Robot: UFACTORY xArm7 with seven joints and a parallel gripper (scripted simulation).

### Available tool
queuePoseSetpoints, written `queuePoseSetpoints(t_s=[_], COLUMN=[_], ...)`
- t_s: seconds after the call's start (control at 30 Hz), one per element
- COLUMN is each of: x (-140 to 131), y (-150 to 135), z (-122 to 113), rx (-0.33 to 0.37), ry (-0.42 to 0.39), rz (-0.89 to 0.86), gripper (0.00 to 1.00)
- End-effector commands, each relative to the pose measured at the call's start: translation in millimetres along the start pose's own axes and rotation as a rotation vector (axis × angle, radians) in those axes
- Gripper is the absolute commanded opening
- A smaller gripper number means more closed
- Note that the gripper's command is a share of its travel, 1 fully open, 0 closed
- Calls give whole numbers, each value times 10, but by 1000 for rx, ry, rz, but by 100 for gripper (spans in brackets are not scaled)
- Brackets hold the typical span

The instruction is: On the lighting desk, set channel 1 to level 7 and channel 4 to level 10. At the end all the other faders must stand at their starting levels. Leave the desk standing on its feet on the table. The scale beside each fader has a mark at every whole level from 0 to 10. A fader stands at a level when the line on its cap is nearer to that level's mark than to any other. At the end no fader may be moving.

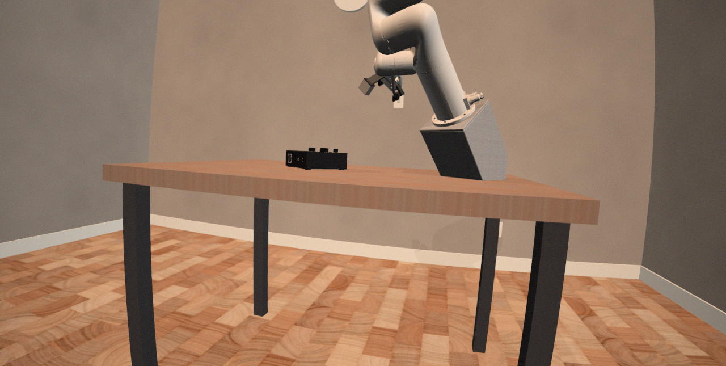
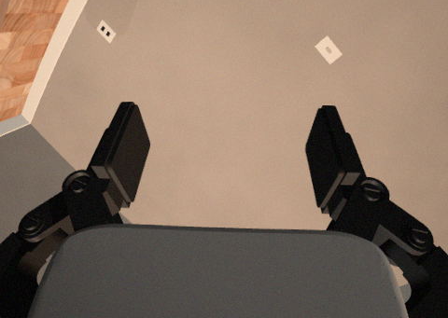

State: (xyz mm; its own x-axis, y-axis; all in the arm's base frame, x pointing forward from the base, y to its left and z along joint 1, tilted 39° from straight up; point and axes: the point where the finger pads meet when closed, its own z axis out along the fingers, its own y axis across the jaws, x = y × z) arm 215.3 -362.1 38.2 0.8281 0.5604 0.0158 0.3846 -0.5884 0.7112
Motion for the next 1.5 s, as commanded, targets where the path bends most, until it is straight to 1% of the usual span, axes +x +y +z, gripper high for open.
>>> queuePoseSetpoints(t_s=[0.0, 0.07, 0.13, 0.2, 0.3, 0.33, 0.37, 0.4, 0.43, 0.5, 0.53, 0.57, 0.6, 0.63, 0.67, 0.73, 0.77, 0.8, 0.83, 0.9, 0.93, 0.97, 1.0, 1.07, 1.1, 1.17, 1.2, 1.23, 1.27, 1.3, 1.33, 1.4, 1.43, 1.47], x=[-3, 39, 142, 318, 725, 725, 894, 894, 1075, 1075, 1265, 1265, 1458, 1458, 1652, 1652, 1841, 1841, 2021, 2021, 2188, 2188, 2339, 2339, 2472, 2472, 2587, 2587, 2682, 2682, 2760, 2760, 2821, 2821], y=[10, 13, 20, 32, 63, 63, 76, 76, 90, 90, 103, 103, 116, 116, 127, 127, 135, 135, 140, 140, 142, 142, 139, 139, 133, 133, 124, 124, 112, 112, 99, 99, 84, 84], z=[3, 16, 46, 86, 133, 133, 133, 133, 122, 122, 97, 97, 55, 55, -3, -3, -78, -78, -167, -167, -269, -269, -382, -382, -500, -500, -622, -622, -744, -744, -862, -862, -973, -973], rx=[-1, 4, 18, 40, 92, 92, 114, 114, 138, 138, 163, 163, 189, 189, 217, 217, 246, 246, 275, 275, 304, 304, 333, 333, 362, 362, 390, 390, 417, 417, 443, 443, 466, 466], ry=[0, 13, 46, 101, 225, 225, 275, 275, 330, 330, 386, 386, 445, 445, 503, 503, 562, 562, 618, 618, 673, 673, 724, 724, 771, 771, 813, 813, 851, 851, 885, 885, 913, 913], rz=[0, -1, -3, -9, -32, -32, -44, -44, -60, -60, -79, -79, -102, -102, -129, -129, -159, -159, -193, -193, -230, -230, -268, -268, -309, -309, -350, -350, -391, -391, -430, -430, -468, -468], gripper=[100, 100, 100, 100, 100, 100, 100, 100, 100, 100, 100, 100, 100, 100, 100, 100, 100, 100, 100, 100, 100, 100, 100, 100, 100, 100, 100, 100, 100, 100, 100, 100, 100, 100])
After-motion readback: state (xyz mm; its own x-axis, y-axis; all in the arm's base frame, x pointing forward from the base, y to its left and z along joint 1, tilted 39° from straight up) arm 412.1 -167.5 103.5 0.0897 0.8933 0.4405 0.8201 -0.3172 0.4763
